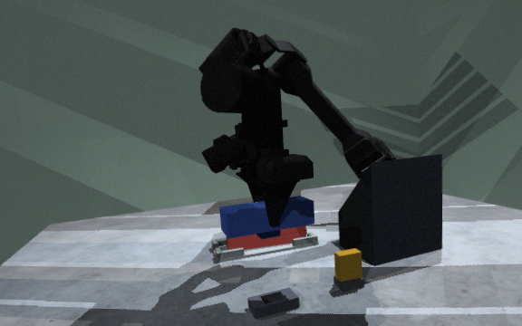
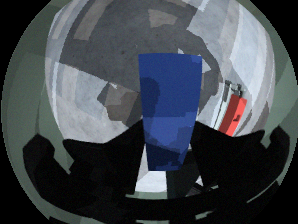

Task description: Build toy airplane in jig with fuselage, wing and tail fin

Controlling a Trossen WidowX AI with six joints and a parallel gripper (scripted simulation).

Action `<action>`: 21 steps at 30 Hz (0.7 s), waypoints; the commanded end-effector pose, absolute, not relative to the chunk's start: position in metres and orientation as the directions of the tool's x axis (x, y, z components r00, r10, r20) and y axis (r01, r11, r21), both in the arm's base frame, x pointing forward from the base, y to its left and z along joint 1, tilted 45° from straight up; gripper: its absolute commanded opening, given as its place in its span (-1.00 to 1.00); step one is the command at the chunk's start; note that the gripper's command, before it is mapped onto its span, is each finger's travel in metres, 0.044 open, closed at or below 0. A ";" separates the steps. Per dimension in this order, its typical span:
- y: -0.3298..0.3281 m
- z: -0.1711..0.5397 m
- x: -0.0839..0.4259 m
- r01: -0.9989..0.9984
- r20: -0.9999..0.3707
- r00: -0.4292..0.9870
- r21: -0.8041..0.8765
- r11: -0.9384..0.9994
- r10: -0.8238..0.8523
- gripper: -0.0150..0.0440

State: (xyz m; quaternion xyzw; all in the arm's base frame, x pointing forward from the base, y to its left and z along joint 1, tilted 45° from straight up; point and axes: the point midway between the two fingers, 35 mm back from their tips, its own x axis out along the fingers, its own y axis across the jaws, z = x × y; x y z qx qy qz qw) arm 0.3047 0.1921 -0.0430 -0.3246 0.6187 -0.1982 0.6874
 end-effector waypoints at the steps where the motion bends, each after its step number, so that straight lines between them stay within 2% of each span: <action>1: 0.200 -0.031 0.300 -0.123 -0.723 0.145 -0.690 0.713 -0.675 -0.49; 6: 0.199 -0.028 0.300 -0.134 -0.723 0.144 -0.690 0.711 -0.675 -0.49; 21: 0.163 0.003 0.314 -0.386 -0.733 0.142 -0.660 0.645 -0.665 -0.49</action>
